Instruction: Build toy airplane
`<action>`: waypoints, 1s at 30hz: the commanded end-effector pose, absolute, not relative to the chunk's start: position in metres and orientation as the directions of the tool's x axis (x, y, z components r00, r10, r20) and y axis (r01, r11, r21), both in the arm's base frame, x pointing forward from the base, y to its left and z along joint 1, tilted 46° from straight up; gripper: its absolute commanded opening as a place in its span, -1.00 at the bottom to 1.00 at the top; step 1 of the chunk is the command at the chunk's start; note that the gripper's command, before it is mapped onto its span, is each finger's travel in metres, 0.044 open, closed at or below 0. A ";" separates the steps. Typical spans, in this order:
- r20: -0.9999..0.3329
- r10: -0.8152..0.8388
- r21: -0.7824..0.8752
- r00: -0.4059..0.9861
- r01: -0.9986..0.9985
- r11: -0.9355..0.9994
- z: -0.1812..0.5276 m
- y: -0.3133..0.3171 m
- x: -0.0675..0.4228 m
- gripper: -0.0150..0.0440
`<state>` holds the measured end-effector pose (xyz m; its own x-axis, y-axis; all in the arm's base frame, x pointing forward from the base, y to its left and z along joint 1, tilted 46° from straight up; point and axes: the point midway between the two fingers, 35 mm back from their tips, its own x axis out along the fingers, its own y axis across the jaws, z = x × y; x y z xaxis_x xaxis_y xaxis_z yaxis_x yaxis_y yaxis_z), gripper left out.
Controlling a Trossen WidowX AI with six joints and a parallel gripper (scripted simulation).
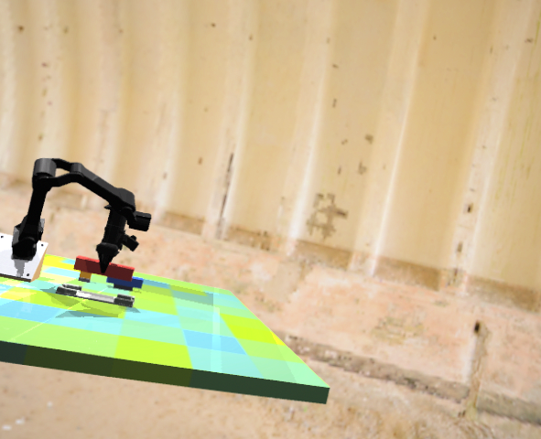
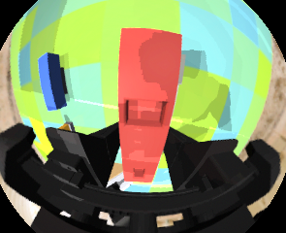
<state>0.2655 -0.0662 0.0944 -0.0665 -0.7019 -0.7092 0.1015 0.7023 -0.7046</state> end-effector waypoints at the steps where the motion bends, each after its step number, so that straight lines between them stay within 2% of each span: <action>1: -0.704 -0.708 -0.710 -0.056 0.110 0.696 0.103 -0.079 0.259 -0.49; 9: -0.695 -0.717 -0.718 -0.061 0.115 0.686 0.109 -0.096 0.249 -0.49; 16: -0.695 -0.717 -0.718 -0.061 0.115 0.686 0.109 -0.096 0.249 0.13; 17: -0.695 -0.717 -0.718 -0.061 0.115 0.686 0.109 -0.096 0.249 0.17; 30: -0.695 -0.717 -0.718 -0.061 0.115 0.686 0.109 -0.096 0.249 0.17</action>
